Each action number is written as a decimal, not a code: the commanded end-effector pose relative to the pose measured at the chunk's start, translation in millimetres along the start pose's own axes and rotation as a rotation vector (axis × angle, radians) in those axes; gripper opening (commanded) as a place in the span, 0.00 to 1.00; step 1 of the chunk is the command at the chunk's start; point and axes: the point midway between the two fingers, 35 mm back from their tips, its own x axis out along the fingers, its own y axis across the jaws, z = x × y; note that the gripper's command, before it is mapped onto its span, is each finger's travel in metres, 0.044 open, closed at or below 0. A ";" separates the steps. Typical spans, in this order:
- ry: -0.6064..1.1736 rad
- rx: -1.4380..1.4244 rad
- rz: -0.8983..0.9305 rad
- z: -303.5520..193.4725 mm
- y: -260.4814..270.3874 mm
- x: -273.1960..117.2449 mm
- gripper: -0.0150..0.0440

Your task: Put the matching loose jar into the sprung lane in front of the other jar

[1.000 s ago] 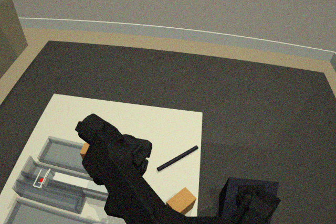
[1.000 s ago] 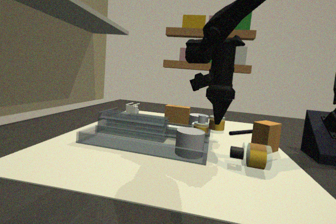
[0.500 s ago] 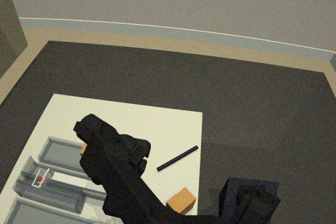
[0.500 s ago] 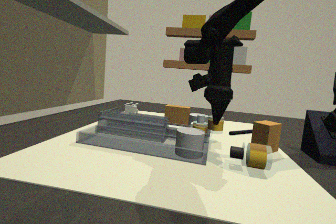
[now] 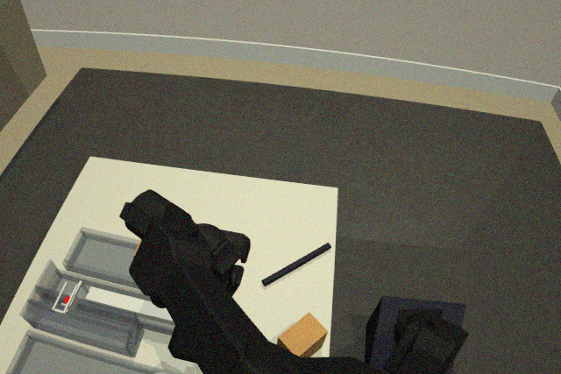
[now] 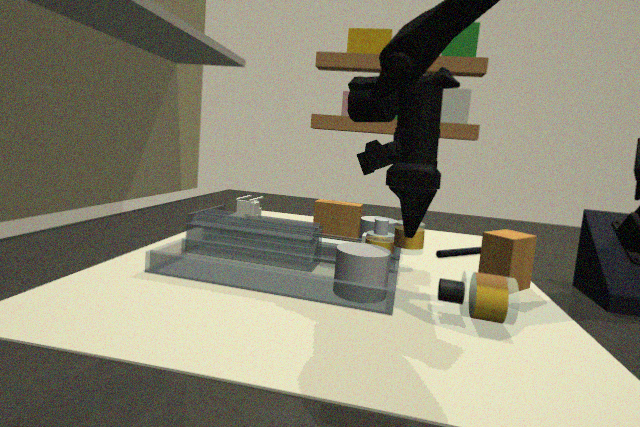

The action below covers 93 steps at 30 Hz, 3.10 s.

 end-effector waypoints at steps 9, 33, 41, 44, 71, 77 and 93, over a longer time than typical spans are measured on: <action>-0.027 -0.016 -0.001 12.9 0.6 -2.6 0.25; -0.027 -0.017 -0.001 21.8 0.8 -3.7 0.25; -0.027 -0.017 -0.001 24.7 1.0 -4.2 0.25; -0.027 -0.017 -0.001 25.8 1.0 -4.4 0.25; -0.028 -0.017 -0.001 35.4 1.5 -7.2 0.25; -0.028 -0.017 -0.001 37.5 1.8 -7.9 0.25; -0.028 -0.018 -0.001 42.8 2.7 -8.7 0.25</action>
